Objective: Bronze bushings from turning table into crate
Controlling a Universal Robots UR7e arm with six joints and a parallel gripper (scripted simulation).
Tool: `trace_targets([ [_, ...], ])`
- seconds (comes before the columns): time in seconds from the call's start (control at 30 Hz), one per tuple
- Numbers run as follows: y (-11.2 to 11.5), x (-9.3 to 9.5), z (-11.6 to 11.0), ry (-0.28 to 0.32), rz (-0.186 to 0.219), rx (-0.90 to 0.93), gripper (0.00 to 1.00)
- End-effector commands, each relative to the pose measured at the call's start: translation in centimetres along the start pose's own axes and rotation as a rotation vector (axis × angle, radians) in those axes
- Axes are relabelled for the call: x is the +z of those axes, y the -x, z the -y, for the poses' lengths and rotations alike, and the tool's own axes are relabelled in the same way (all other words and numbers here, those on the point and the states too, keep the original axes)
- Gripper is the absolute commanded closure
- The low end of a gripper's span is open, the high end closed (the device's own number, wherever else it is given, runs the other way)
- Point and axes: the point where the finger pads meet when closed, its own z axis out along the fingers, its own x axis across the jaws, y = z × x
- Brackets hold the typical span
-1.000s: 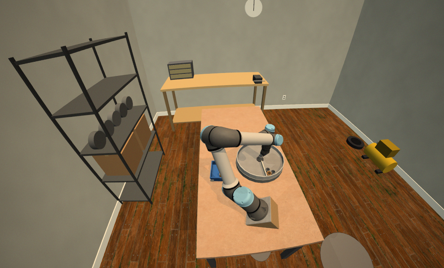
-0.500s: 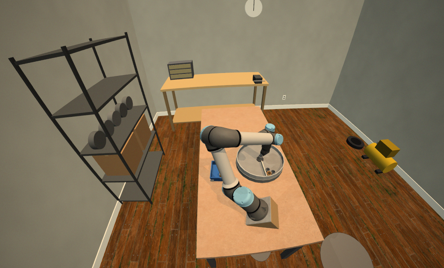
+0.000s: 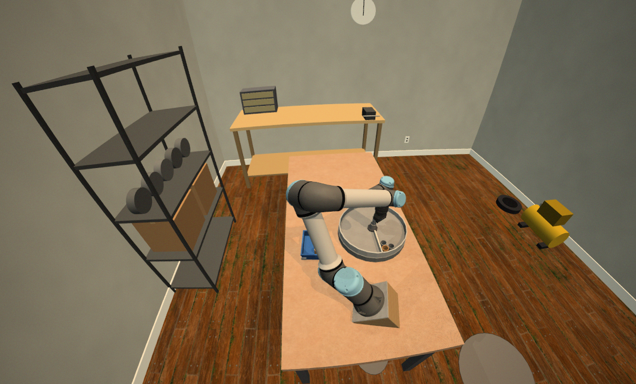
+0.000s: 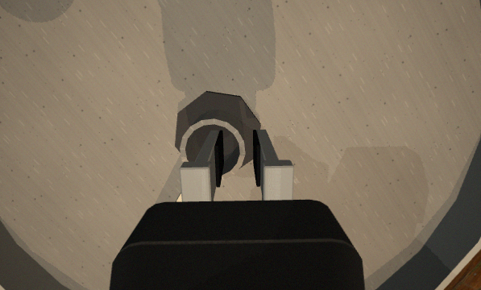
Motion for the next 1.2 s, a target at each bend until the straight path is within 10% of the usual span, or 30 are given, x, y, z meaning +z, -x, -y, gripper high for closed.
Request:
trace_targets([
  [0.0,0.0,-0.1,0.0,0.000,-0.001,0.000,0.53],
  [1.17,0.0,-1.3,0.0,0.000,-0.002,0.000,0.53],
])
